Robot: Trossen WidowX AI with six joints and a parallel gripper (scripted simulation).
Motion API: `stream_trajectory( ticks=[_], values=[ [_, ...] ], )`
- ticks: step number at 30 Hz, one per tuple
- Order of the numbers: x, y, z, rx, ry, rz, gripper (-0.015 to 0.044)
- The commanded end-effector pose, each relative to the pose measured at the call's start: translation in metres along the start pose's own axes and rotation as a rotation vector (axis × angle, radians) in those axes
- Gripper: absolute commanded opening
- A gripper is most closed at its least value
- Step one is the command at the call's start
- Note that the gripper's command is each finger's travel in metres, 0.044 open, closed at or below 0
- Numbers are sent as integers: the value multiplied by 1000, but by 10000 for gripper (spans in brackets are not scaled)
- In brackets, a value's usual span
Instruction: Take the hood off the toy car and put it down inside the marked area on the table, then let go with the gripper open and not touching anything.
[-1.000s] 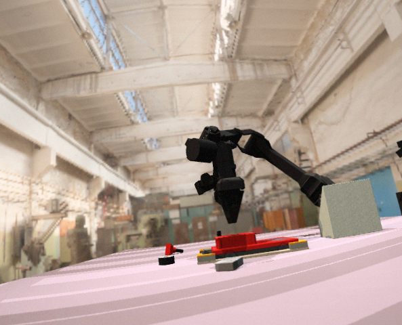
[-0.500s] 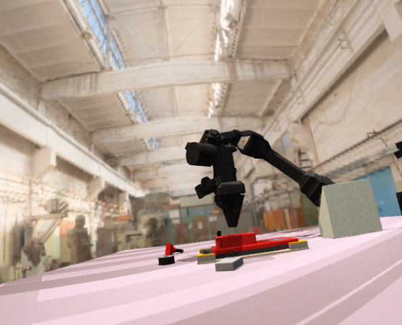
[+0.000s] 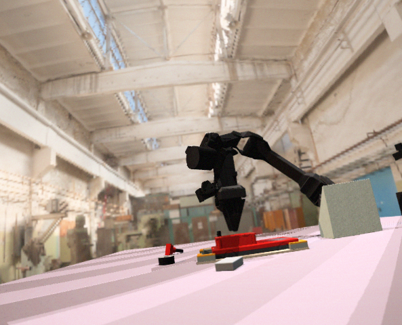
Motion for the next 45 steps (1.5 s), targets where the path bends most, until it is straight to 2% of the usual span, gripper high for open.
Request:
stream_trajectory(
  ticks=[1,45],
  values=[
    [1,-1,4,3,-5,-7,440],
    [1,-1,25,3,-6,-7,440]
  ],
)
Point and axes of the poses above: the point midway between the two fingers, 35 mm back from their tips, its own z axis out along the fingers, its own x axis across the jaws, y = z × x, the point moved 7 cm from there along -z, back along the fingers, and after that the axes turned 15 degrees about -z, right-handed, at the moved point
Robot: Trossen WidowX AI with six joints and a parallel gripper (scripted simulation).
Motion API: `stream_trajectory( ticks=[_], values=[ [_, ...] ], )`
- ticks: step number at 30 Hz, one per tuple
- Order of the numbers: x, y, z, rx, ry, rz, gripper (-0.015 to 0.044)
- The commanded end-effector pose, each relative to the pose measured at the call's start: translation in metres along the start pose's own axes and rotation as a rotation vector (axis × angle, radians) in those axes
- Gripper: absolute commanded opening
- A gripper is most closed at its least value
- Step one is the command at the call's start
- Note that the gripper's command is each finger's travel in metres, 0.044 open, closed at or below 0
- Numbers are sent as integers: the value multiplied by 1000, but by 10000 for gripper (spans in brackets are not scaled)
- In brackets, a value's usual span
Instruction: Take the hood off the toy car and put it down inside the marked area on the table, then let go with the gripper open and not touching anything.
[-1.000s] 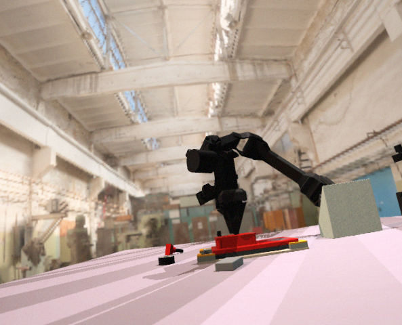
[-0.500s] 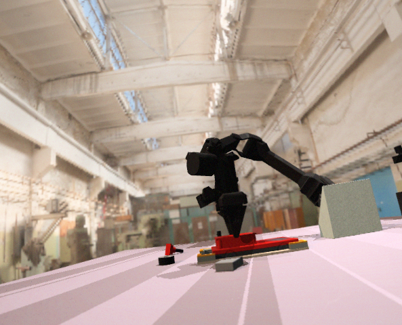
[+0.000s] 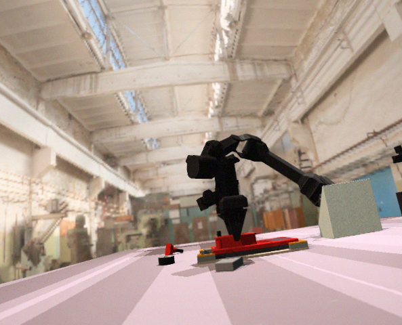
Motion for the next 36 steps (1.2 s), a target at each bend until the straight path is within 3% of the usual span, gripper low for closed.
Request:
stream_trajectory(
  ticks=[1,3,7,16,26,36],
  values=[
    [0,-1,3,1,-4,-6,440],
    [0,-1,4,2,-4,-6,440],
    [0,0,1,0,0,0,335],
    [0,0,1,0,0,0,275],
    [0,0,-3,0,0,0,12],
    [0,0,-10,0,1,0,0]
  ],
)
Point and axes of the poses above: the point midway between the two fingers, 35 mm back from their tips, its own z axis out along the fingers, its own x axis across the jaws, y = z × x, the point moved 7 cm from there along -z, back along the fingers, and after that the axes turned 15 degrees about -z, right-handed, at the moved point
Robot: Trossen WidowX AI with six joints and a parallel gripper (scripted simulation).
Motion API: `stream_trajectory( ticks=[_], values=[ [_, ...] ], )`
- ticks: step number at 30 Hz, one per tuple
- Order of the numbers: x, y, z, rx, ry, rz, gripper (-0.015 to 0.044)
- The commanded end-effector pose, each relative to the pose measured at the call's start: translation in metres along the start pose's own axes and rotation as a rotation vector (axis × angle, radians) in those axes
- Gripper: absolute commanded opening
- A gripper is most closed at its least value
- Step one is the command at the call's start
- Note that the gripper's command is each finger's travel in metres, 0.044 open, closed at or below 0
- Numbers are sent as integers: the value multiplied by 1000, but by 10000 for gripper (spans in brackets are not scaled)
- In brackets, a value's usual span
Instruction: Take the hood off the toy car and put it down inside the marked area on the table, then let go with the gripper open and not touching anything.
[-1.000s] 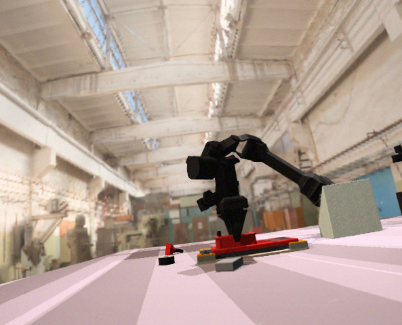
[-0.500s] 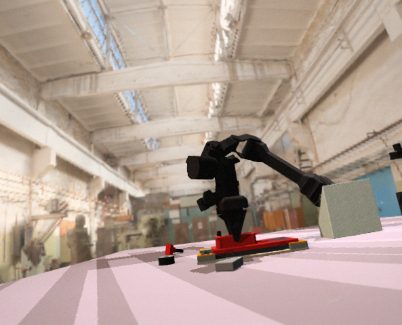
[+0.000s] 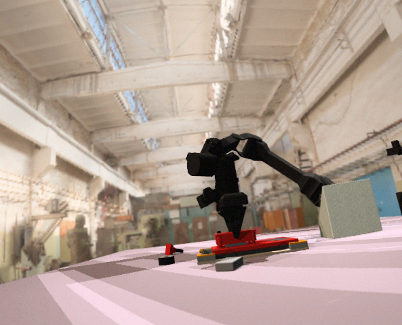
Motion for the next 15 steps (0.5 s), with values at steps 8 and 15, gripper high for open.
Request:
stream_trajectory(
  ticks=[8,15],
  values=[
    [0,1,-9,-3,5,5,0],
    [0,1,-13,-3,5,5,0]
  ],
)
Point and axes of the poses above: the point midway between the two fingers, 35 mm back from their tips, its own z axis out along the fingers, its own x axis across the jaws, y = z × x, the point moved 7 cm from there along -z, back along the fingers, and after that the axes turned 15 degrees about -z, right-handed, at the moved point
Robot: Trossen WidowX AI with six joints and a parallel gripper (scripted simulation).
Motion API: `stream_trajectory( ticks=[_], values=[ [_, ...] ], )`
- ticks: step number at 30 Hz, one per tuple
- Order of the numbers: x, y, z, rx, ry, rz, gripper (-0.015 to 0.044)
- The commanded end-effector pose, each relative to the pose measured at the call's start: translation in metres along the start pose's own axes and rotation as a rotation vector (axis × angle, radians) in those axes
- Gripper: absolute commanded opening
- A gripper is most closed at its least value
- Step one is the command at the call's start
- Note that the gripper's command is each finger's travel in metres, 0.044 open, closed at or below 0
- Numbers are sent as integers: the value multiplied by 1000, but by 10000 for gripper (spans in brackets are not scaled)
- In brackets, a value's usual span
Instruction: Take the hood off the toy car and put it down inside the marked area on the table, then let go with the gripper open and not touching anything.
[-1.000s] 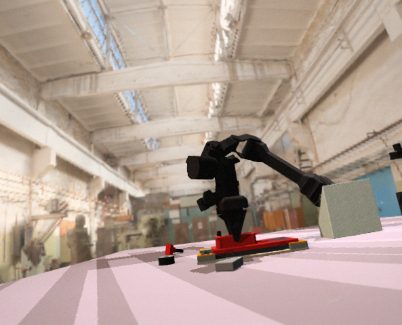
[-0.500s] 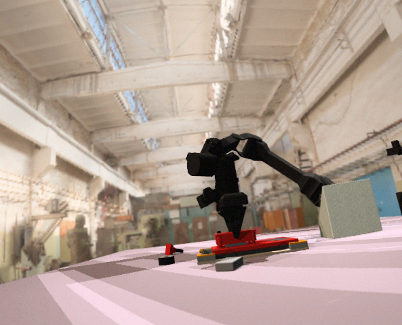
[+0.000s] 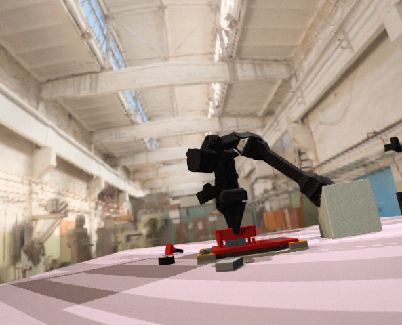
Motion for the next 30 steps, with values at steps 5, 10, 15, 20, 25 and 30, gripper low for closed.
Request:
stream_trajectory(
  ticks=[5,10,15,20,25,30],
  values=[
    [-1,1,-7,-4,5,7,0],
    [0,1,-10,-3,5,7,0],
    [0,2,-21,-4,6,6,0],
    [0,2,-39,-4,7,6,0],
    [0,1,-55,-4,7,6,0],
    [-10,-1,-50,-3,4,-2,0]
  ],
)
Point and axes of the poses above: the point midway between the two fingers, 35 mm back from their tips, its own z axis out along the fingers, its own x axis across the jaws, y = z × x, the point moved 7 cm from there along -z, back along the fingers, and after that the axes turned 15 degrees about -z, right-handed, at the moved point
